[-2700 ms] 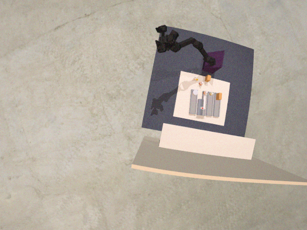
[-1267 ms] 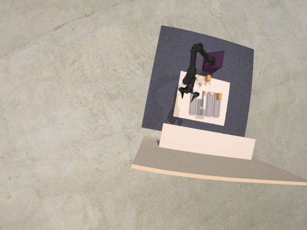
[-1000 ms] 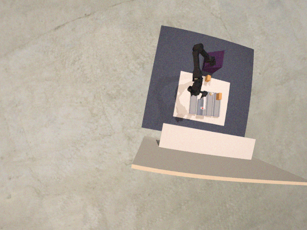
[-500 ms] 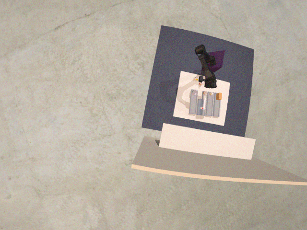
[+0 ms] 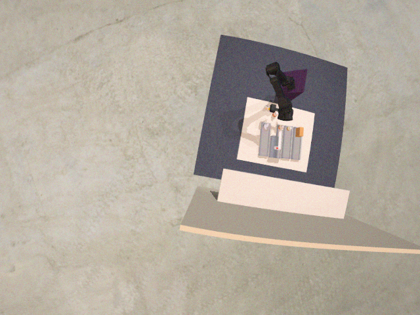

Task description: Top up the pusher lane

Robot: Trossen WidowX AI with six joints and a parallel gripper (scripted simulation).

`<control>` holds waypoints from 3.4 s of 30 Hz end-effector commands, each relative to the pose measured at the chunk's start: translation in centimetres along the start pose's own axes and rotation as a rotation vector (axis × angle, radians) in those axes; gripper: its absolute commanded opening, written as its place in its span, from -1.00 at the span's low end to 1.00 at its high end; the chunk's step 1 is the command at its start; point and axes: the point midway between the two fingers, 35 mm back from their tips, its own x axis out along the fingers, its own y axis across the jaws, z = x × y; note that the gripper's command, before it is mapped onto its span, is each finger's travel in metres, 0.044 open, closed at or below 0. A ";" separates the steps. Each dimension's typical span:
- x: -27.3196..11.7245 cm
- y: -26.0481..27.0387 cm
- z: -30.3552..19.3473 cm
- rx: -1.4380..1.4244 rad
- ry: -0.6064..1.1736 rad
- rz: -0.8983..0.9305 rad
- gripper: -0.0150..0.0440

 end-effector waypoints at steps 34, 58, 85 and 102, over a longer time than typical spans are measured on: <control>4.4 -0.2 -0.3 -0.004 0.008 -0.008 0.11; -4.1 0.4 0.1 -0.005 0.007 0.004 -0.49; -1.4 5.6 5.1 -0.076 0.006 -0.001 -0.49; 1.4 6.0 5.5 -0.081 0.005 -0.003 -0.49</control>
